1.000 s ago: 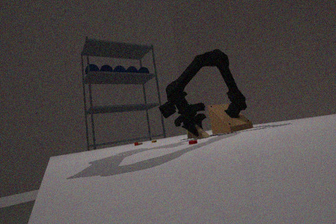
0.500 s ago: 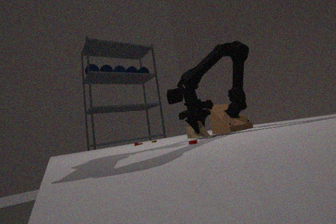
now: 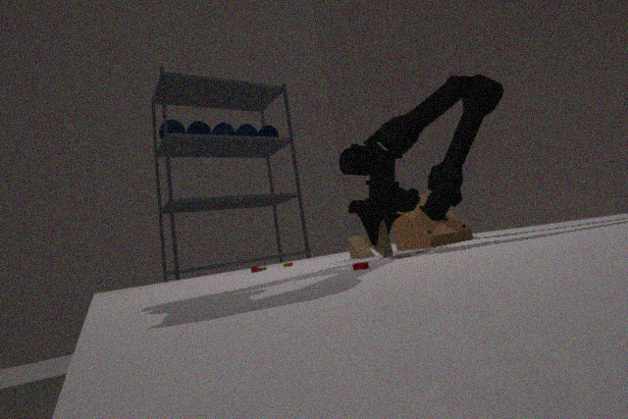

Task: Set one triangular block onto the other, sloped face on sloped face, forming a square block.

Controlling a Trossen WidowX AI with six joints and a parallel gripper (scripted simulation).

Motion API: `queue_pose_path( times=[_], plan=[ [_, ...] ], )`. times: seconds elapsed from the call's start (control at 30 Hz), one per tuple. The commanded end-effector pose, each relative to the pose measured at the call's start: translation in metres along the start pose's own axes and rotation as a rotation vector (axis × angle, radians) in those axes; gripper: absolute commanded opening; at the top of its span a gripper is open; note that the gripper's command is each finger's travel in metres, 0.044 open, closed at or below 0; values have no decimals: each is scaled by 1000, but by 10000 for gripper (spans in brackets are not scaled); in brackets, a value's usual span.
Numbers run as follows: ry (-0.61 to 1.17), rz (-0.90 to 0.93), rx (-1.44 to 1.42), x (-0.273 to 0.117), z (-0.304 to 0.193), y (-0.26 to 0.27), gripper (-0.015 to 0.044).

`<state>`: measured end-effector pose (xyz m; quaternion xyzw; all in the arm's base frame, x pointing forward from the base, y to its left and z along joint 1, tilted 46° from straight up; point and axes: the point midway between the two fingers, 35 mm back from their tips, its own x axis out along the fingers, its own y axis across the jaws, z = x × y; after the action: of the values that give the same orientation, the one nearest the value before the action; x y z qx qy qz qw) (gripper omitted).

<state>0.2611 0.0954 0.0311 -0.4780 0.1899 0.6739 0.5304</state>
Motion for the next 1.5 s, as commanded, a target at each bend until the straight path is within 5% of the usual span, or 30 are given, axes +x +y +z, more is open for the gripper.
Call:
queue_pose_path(
  times=[0.0,0.67,1.23,1.47],
  plan=[
    [115,-3,5,-3,7,1,0],
    [635,-3,10,-6,42,1,0],
    [560,6,7,-5,37,2,440],
    [560,6,7,-5,37,2,440]
  ],
)
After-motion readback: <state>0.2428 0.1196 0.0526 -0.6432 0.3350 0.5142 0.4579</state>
